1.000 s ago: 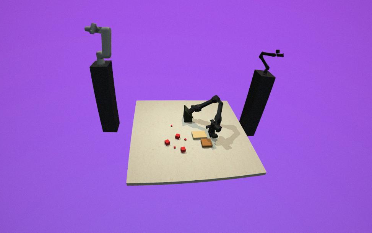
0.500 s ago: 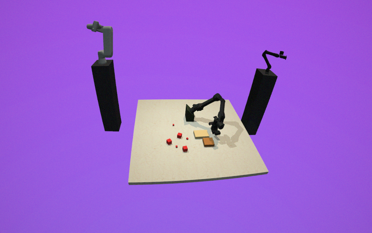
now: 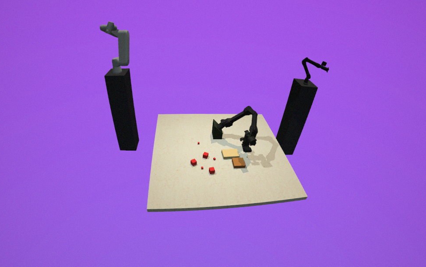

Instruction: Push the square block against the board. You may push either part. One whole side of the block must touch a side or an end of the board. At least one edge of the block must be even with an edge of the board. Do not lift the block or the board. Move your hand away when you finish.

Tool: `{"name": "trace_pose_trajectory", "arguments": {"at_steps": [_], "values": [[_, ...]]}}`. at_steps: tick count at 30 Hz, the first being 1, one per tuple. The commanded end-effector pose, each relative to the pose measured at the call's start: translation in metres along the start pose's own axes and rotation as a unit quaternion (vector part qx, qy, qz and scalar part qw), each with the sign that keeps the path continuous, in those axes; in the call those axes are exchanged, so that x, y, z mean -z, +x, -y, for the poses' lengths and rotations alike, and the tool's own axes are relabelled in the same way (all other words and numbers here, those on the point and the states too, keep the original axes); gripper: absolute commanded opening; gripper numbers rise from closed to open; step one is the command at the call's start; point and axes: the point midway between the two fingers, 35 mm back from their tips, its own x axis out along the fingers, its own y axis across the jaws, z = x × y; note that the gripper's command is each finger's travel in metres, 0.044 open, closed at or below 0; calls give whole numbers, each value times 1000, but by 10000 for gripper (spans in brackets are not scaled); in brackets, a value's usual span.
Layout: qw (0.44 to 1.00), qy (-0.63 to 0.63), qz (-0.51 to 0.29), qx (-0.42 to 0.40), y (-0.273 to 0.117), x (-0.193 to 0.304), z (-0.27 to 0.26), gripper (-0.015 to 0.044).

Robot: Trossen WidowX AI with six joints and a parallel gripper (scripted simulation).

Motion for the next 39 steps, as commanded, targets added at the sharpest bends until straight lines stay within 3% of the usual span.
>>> {"name": "trace_pose_trajectory", "arguments": {"at_steps": [1,19,39], "values": [[997,71,-3,-4,3,14,0,0],[927,374,-14,1,3,67,0,0],[747,665,-14,7,1,122,-11,0]]}}
